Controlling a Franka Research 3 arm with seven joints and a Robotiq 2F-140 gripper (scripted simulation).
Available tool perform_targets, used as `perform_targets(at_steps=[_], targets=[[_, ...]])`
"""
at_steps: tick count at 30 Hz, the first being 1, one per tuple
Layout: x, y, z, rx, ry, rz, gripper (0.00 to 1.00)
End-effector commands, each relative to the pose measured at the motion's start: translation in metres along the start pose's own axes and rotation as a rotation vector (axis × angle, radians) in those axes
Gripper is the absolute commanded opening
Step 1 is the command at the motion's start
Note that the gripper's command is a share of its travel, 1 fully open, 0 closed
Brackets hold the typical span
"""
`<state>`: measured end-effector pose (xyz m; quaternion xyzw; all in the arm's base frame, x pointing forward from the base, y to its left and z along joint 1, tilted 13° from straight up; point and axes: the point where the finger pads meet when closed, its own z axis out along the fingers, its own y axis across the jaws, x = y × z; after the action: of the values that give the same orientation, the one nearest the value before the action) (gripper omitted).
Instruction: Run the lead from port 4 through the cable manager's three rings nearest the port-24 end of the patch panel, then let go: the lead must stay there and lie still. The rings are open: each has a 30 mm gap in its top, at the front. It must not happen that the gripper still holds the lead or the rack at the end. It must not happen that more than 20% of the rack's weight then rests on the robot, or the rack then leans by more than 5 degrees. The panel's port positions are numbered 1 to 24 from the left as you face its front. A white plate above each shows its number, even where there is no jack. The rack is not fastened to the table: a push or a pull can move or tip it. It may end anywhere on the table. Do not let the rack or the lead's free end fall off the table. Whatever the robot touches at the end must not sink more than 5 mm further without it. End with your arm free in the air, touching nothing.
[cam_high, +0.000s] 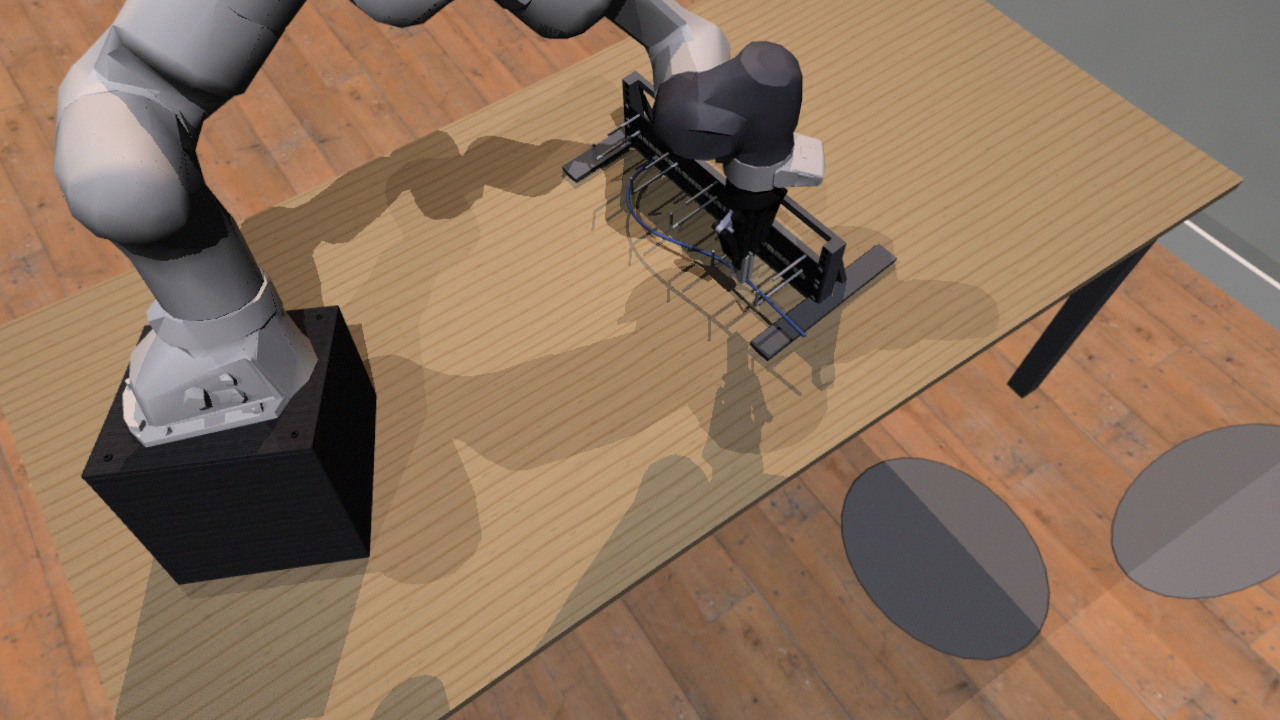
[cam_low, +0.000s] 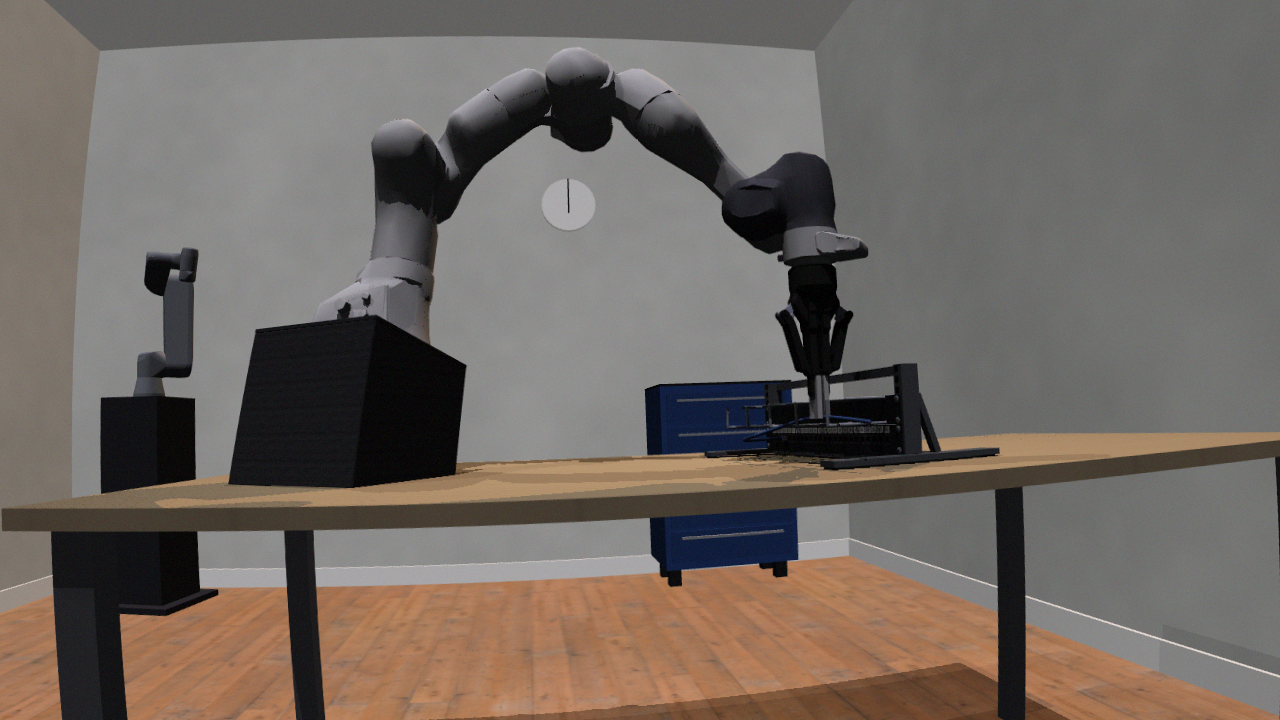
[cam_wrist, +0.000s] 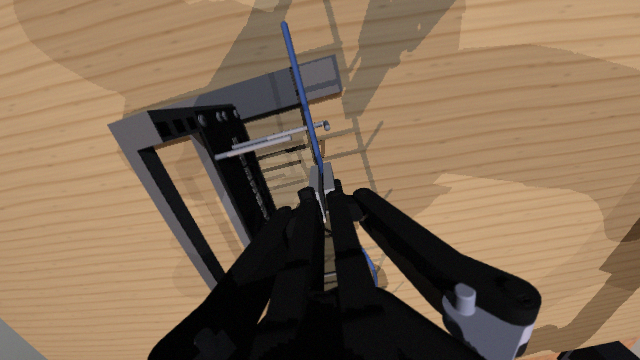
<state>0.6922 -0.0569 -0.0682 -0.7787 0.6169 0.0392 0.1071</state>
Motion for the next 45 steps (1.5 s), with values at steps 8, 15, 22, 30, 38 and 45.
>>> perform_targets(at_steps=[8, 15, 22, 30, 38, 45], targets=[[0.001, -0.002, 0.001, 0.006, 0.001, -0.004, 0.0], [0.001, -0.004, 0.001, 0.006, 0.001, -0.004, 0.0], [0.001, -0.009, 0.001, 0.006, 0.001, -0.004, 0.0], [0.001, -0.021, 0.001, 0.006, 0.001, -0.004, 0.0], [0.001, -0.03, 0.001, 0.006, 0.001, -0.004, 0.0], [0.001, -0.039, 0.0, 0.006, 0.001, -0.004, 0.0]])
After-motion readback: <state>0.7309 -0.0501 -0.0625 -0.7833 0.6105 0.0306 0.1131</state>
